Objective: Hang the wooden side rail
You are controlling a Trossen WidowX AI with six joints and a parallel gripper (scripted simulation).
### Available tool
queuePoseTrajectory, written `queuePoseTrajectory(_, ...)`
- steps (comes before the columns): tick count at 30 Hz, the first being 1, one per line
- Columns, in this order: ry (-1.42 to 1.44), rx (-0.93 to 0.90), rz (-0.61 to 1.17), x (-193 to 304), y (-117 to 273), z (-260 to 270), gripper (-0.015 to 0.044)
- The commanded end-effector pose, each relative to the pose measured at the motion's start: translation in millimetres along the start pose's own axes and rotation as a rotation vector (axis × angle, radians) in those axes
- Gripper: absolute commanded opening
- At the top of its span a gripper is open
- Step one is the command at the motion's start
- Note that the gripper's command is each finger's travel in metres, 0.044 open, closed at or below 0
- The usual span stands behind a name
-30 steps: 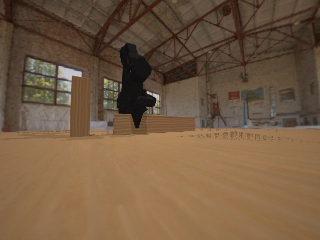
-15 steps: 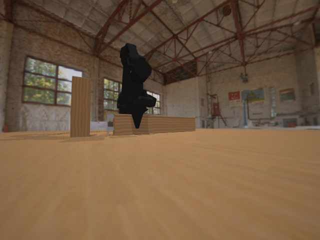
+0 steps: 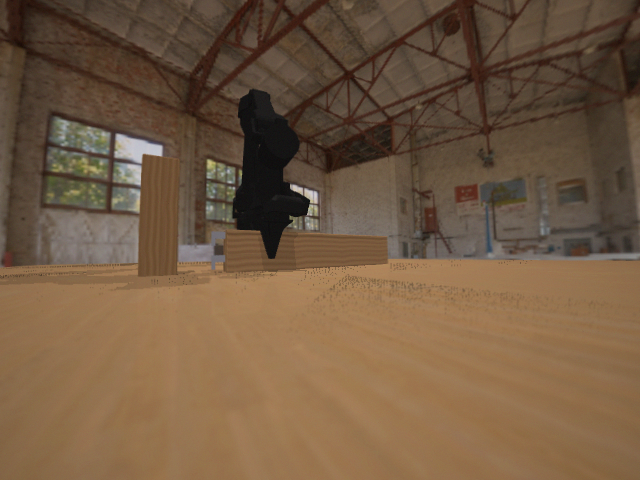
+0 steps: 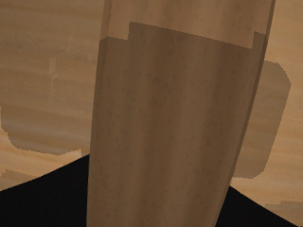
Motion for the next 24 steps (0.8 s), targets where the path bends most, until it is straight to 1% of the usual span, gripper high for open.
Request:
queuePoseTrajectory(1, 0.005, -0.006, -0.003, 0.1, 0.0, 4.9, 0.0000)
queuePoseTrajectory(24, -0.003, -0.001, 0.000, 1.4, -0.1, 8.4, 0.0000)
Point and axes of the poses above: the point midway between the two fingers, 35 mm back from their tips, its own y axis back along the fingers, its own z axis across the jaws, x = y × z, the point moved 4 cm from there along y, back along the fingers, and after that the axes turned 12 degrees about -y, right-handed, at the moved point
